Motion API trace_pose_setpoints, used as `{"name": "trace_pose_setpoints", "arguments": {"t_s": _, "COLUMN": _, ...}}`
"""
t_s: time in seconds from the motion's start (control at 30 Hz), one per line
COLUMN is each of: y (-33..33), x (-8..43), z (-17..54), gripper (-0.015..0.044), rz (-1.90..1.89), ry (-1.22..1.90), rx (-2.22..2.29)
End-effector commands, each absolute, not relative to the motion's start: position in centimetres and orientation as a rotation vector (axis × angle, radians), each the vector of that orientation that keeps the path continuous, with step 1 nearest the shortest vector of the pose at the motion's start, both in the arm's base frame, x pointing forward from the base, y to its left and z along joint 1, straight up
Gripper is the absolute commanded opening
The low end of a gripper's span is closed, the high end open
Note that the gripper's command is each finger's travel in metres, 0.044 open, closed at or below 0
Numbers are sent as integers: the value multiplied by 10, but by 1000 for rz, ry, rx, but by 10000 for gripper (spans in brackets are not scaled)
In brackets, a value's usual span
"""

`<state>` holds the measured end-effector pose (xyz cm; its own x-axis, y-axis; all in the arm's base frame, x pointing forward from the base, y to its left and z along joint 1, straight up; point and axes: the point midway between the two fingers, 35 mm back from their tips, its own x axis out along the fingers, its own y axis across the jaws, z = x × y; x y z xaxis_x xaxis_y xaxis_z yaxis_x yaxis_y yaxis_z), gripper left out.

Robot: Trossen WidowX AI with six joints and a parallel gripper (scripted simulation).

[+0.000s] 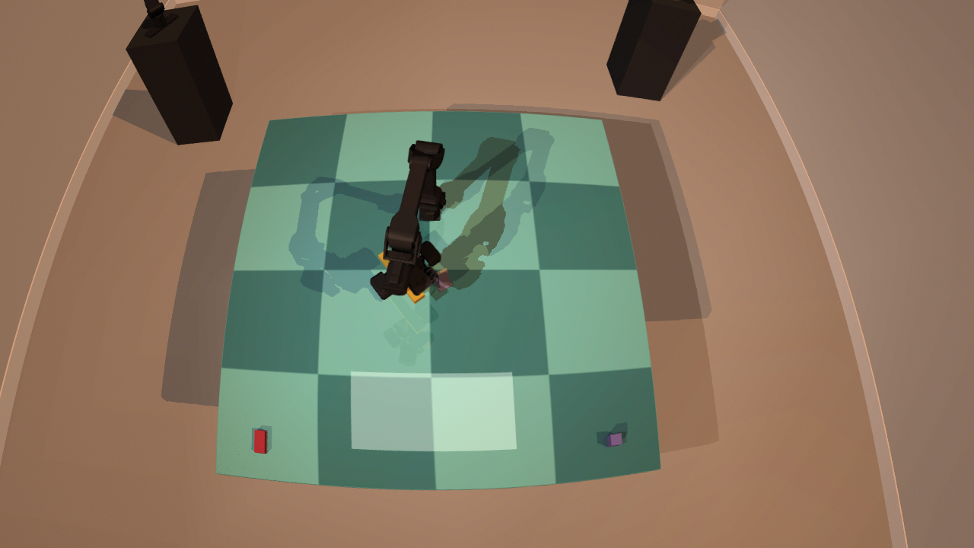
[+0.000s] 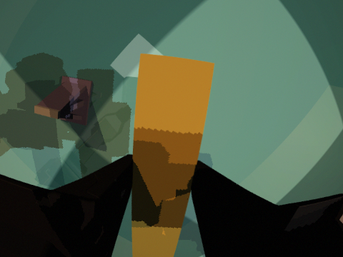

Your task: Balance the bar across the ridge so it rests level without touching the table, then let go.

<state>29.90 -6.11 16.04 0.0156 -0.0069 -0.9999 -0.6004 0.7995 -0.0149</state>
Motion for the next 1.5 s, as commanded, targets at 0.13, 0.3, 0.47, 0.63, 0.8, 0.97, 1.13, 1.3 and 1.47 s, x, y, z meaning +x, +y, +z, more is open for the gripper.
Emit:
{"name": "trace_pose_setpoints", "arguments": {"t_s": 0.13, "y": -30, "x": 292, "z": 164, "gripper": 0, "rz": 468, "ry": 1493, "rx": -484}}
{"name": "trace_pose_setpoints", "arguments": {"t_s": 0.3, "y": -11, "x": 287, "z": 164, "gripper": 0, "rz": 453, "ry": 1497, "rx": -467}}
{"name": "trace_pose_setpoints", "arguments": {"t_s": 0.47, "y": 8, "x": 281, "z": 164, "gripper": 0, "rz": 439, "ry": 1500, "rx": -449}}
{"name": "trace_pose_setpoints", "arguments": {"t_s": 0.63, "y": 26, "x": 273, "z": 163, "gripper": 0, "rz": 424, "ry": 1504, "rx": -431}}
{"name": "trace_pose_setpoints", "arguments": {"t_s": 0.8, "y": 42, "x": 264, "z": 163, "gripper": 0, "rz": 408, "ry": 1507, "rx": -412}}
{"name": "trace_pose_setpoints", "arguments": {"t_s": 0.97, "y": 49, "x": 260, "z": 162, "gripper": 0, "rz": 402, "ry": 1509, "rx": -404}}
{"name": "trace_pose_setpoints", "arguments": {"t_s": 1.13, "y": 50, "x": 260, "z": 155, "gripper": 0, "rz": 402, "ry": 1509, "rx": -404}}
{"name": "trace_pose_setpoints", "arguments": {"t_s": 1.3, "y": 50, "x": 261, "z": 147, "gripper": 0, "rz": 402, "ry": 1509, "rx": -404}}
{"name": "trace_pose_setpoints", "arguments": {"t_s": 1.47, "y": 50, "x": 261, "z": 139, "gripper": 0, "rz": 401, "ry": 1509, "rx": -404}}
